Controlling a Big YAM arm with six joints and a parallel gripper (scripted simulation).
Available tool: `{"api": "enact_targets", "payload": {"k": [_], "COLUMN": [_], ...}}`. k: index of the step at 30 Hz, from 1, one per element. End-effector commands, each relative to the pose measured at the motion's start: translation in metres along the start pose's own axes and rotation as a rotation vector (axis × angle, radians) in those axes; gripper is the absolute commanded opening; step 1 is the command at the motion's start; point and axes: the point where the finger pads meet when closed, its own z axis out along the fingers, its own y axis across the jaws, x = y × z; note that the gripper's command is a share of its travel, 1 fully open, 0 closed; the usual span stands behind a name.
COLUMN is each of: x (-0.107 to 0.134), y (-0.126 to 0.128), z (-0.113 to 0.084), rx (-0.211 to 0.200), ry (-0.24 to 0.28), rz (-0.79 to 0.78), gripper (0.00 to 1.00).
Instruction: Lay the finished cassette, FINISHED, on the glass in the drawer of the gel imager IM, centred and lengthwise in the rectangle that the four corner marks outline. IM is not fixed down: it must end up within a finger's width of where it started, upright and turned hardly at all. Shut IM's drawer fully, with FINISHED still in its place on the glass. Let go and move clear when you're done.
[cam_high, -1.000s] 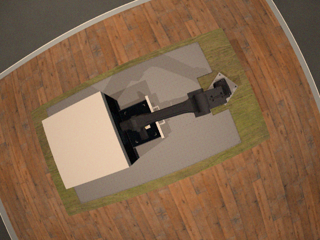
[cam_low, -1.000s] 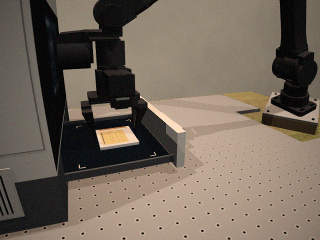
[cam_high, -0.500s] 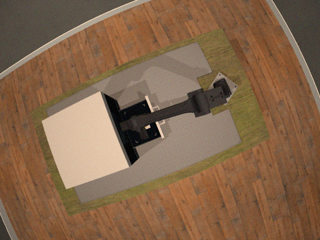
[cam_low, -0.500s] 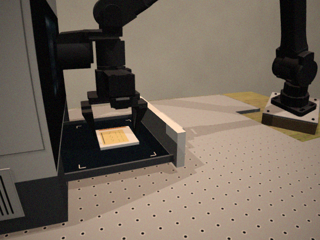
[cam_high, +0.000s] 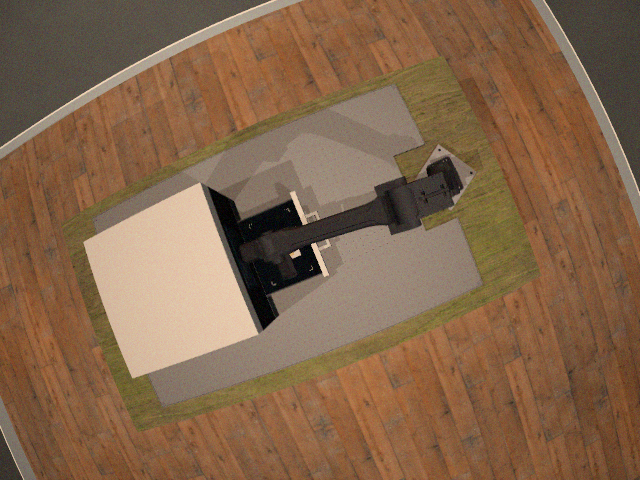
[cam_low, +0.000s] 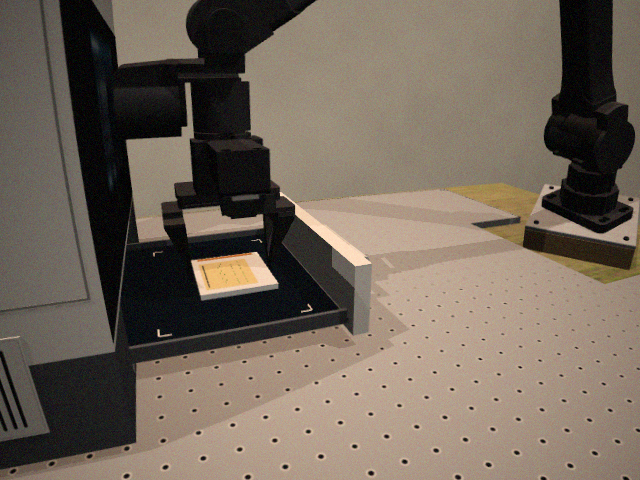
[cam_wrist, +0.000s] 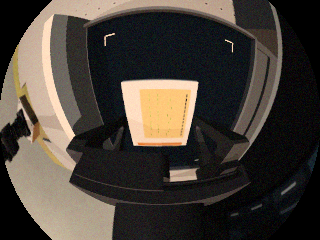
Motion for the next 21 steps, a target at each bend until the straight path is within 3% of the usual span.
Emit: {"api": "enact_targets", "payload": {"k": [1,21], "x": [-0.0040,-0.0026], "y": [0.0010,0.0044], "z": [-0.0055,-0.0026], "rx": [0.006,-0.011], "ry": [0.002,0.001], "rz": [0.001,0.003], "gripper": [0.92,0.92]}}
